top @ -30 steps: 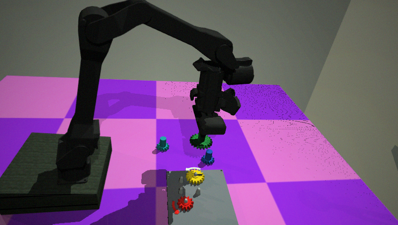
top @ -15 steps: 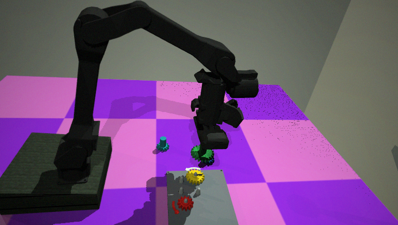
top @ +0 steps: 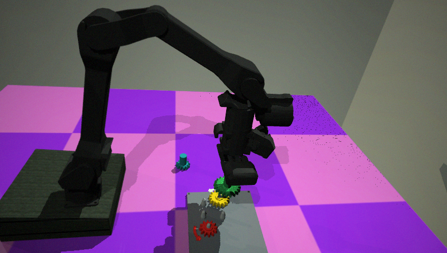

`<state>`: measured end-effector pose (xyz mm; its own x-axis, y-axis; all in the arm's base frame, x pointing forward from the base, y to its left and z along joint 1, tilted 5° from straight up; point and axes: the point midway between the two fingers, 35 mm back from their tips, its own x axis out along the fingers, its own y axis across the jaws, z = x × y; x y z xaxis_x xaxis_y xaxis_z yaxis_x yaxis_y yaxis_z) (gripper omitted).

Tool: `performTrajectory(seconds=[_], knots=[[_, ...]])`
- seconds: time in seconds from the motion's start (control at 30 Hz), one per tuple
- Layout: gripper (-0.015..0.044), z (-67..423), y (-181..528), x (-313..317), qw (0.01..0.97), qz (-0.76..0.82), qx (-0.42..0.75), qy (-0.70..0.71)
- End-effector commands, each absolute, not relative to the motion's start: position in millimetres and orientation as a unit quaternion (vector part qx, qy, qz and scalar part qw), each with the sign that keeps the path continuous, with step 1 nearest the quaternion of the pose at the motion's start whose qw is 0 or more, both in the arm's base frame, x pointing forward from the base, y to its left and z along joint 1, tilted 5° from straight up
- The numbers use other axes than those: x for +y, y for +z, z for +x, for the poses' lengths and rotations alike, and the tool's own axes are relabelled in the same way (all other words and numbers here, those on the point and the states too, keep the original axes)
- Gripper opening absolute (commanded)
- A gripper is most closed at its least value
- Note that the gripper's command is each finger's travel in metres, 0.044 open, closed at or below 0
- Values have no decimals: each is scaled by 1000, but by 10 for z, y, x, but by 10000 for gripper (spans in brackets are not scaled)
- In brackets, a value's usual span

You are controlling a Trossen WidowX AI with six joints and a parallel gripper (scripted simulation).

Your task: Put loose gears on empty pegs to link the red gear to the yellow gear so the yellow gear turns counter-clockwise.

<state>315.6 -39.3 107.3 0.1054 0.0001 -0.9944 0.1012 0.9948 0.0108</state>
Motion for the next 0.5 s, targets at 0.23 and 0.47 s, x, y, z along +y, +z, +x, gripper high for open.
performTrajectory(seconds=[0.23,0.47], knots=[[0,3078,986,-628,746,37,664,-33],[0,3023,925,-759,746,36,664,-33]])
